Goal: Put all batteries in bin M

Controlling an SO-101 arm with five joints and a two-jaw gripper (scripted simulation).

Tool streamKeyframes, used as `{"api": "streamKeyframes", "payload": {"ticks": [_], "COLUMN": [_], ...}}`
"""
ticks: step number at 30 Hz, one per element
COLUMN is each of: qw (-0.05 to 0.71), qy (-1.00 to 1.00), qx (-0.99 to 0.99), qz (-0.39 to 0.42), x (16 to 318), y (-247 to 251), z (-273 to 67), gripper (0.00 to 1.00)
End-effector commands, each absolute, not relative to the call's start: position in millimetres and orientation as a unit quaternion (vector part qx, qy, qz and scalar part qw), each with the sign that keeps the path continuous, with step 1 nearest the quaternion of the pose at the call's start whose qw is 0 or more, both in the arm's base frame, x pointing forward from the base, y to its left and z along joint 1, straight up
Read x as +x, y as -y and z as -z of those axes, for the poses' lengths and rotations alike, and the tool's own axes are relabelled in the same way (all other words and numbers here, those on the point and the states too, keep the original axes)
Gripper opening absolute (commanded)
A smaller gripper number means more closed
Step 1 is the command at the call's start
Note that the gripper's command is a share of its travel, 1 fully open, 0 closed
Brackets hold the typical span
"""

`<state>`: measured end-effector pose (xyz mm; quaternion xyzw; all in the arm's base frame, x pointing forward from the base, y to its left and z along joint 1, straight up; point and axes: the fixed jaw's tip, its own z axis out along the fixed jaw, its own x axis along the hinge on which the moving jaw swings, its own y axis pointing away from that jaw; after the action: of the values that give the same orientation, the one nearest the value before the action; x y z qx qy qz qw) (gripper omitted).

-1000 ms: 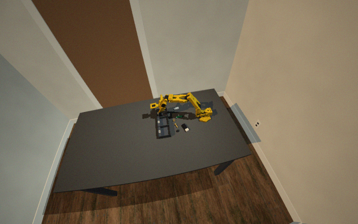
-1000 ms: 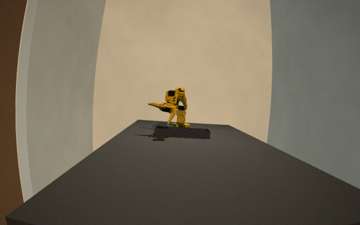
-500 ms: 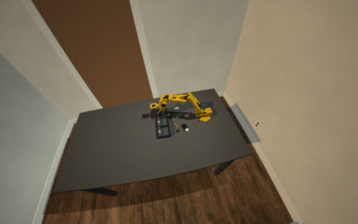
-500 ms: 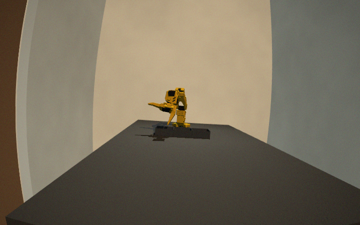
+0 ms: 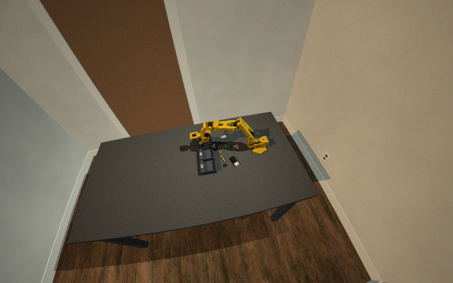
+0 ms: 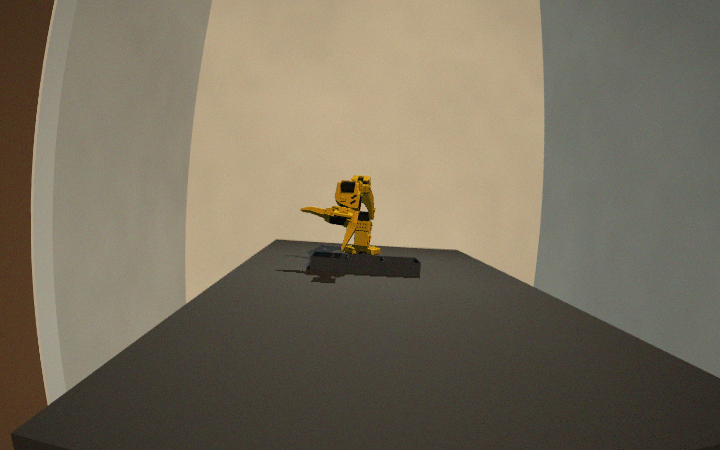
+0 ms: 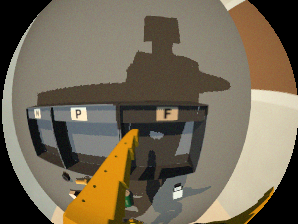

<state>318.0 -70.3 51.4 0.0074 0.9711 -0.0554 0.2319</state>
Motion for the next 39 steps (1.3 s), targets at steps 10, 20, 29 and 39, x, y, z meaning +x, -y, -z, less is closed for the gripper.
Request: {"api": "streamKeyframes", "payload": {"ticks": [10,20,29,39], "qw": [0.251,0.247,0.252,0.252], "qy": [-0.968,-0.969,-0.967,-0.967], "qx": [0.022,0.027,0.027,0.027], "qz": [0.015,0.004,0.001,0.001], "x": [326,325,324,324], "y": [20,7,2,2], "z": [-68,-69,-74,-74], "gripper": [1.00,1.00,1.00,1.00]}}
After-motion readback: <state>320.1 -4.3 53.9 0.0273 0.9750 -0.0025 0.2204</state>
